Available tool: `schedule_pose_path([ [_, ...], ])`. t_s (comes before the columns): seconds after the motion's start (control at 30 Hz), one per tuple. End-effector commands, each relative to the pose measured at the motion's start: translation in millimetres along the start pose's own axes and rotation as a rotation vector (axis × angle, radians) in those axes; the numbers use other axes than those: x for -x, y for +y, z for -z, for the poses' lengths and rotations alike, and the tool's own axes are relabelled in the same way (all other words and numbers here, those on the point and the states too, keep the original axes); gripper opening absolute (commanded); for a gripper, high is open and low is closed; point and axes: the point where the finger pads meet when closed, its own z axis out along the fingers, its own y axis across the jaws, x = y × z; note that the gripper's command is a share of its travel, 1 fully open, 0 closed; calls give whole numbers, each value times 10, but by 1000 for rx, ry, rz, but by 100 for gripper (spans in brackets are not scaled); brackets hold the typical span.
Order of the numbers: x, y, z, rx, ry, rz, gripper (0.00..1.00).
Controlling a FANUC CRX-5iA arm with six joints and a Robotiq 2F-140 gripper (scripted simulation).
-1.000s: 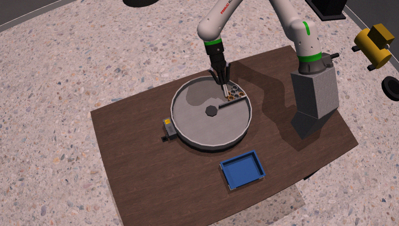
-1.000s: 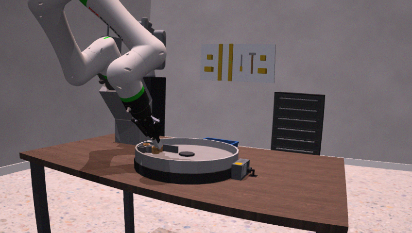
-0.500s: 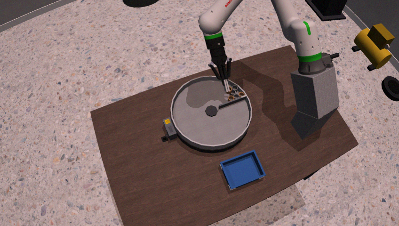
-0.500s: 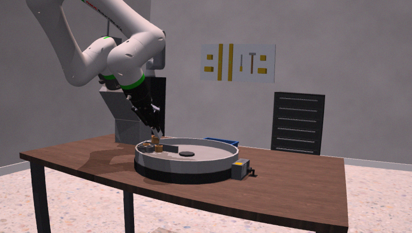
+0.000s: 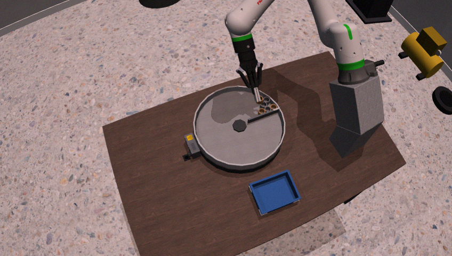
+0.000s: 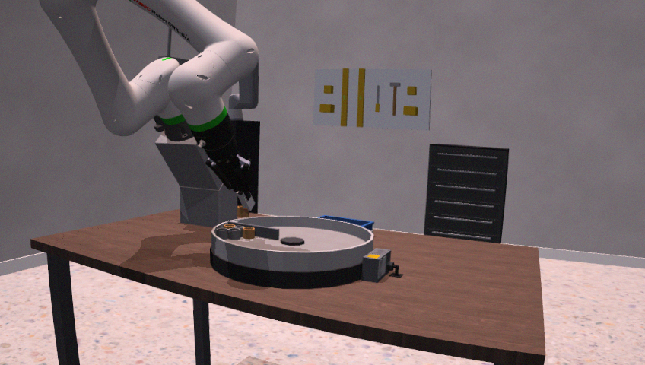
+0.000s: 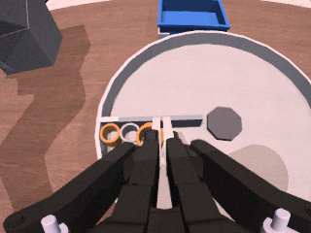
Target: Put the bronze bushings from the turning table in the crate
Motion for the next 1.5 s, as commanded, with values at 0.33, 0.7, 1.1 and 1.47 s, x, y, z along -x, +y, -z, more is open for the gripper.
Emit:
schedule_pose_path([
  [0.33,-1,2,1,0,0,0,0],
  [0.7,-1,2,1,0,0,0,0],
  [1.1,-24,10,-18,0,0,0,0],
  [1.47,-280,102,-232,0,0,0,0],
])
